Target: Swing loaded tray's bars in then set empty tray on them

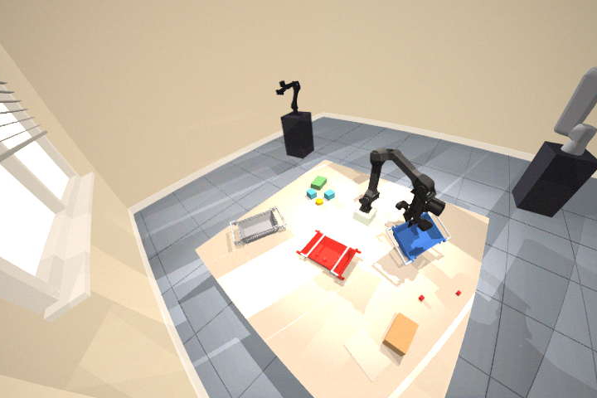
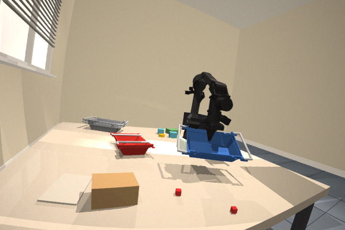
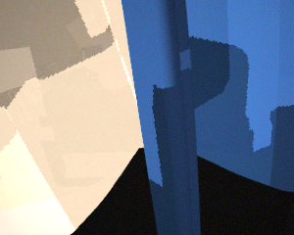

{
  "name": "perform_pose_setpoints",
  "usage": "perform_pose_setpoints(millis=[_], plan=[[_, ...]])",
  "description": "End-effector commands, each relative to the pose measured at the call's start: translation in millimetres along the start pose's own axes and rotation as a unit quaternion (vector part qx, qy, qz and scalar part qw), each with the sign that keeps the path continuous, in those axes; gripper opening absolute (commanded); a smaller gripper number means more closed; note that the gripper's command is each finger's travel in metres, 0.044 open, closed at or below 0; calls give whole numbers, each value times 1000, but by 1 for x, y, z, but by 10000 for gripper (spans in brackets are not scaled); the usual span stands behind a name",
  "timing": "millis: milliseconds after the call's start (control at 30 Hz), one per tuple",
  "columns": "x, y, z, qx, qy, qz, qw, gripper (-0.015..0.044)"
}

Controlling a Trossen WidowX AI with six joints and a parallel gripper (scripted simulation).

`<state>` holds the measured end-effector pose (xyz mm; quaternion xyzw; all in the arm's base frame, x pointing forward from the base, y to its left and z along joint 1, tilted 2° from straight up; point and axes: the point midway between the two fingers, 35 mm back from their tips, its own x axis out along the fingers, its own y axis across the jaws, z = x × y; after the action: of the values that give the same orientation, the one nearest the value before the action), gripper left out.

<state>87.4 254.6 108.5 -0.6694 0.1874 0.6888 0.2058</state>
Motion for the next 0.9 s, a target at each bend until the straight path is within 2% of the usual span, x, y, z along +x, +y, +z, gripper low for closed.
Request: perform_pose_setpoints(millis=[0, 567, 867], plan=[[-15, -14, 4, -2, -3, -12, 1000, 0], [-57, -56, 14, -2, -3, -13, 1000, 0], [-58, -57, 14, -2, -3, -13, 1000, 0]])
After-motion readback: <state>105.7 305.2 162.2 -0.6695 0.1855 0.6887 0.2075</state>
